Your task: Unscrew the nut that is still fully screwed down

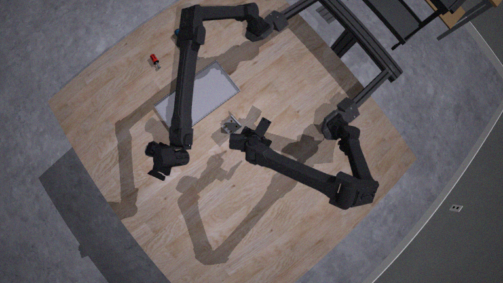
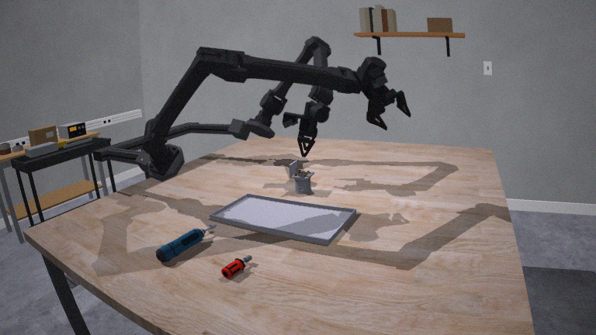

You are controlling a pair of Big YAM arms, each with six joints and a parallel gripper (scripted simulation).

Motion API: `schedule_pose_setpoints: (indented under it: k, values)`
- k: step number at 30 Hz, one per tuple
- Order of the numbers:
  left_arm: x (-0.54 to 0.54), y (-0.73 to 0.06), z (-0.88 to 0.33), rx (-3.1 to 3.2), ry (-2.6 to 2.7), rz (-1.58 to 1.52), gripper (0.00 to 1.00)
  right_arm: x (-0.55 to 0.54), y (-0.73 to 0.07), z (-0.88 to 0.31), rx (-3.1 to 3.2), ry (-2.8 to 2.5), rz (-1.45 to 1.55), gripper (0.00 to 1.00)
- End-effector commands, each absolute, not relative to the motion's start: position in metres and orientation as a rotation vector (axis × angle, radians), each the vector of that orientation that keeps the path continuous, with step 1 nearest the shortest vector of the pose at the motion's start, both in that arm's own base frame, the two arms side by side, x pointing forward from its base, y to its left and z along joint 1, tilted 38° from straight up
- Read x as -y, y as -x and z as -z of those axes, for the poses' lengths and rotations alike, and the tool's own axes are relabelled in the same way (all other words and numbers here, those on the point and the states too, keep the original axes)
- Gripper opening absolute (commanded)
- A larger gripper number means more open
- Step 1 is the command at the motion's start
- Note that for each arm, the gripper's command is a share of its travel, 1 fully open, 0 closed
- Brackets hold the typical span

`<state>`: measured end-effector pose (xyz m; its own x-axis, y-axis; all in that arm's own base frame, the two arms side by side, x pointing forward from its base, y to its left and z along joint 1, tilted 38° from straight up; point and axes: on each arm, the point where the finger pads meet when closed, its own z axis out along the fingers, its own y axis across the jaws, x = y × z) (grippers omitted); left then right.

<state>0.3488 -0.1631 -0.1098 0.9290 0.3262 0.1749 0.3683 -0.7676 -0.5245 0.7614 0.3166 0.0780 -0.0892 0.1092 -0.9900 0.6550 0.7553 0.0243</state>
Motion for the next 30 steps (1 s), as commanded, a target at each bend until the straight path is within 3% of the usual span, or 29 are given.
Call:
schedule_pose_setpoints:
  k: [1,17,18,30]
  values:
    - [0.166,-0.350,0.108,0.493,2.517,0.107,1.00,-0.322,-0.761,-0.087,-1.614,-0.627,0.493,1.00]
    - [0.166,-0.350,0.108,0.493,2.517,0.107,1.00,-0.322,-0.761,-0.087,-1.614,-0.627,0.493,1.00]
    - [0.171,-0.357,0.106,0.499,2.526,0.120,1.00,-0.325,-0.765,-0.097,-1.599,-0.641,0.474,0.82]
    - [0.171,-0.357,0.106,0.499,2.526,0.120,1.00,-0.325,-0.765,-0.097,-1.599,-0.641,0.474,0.82]
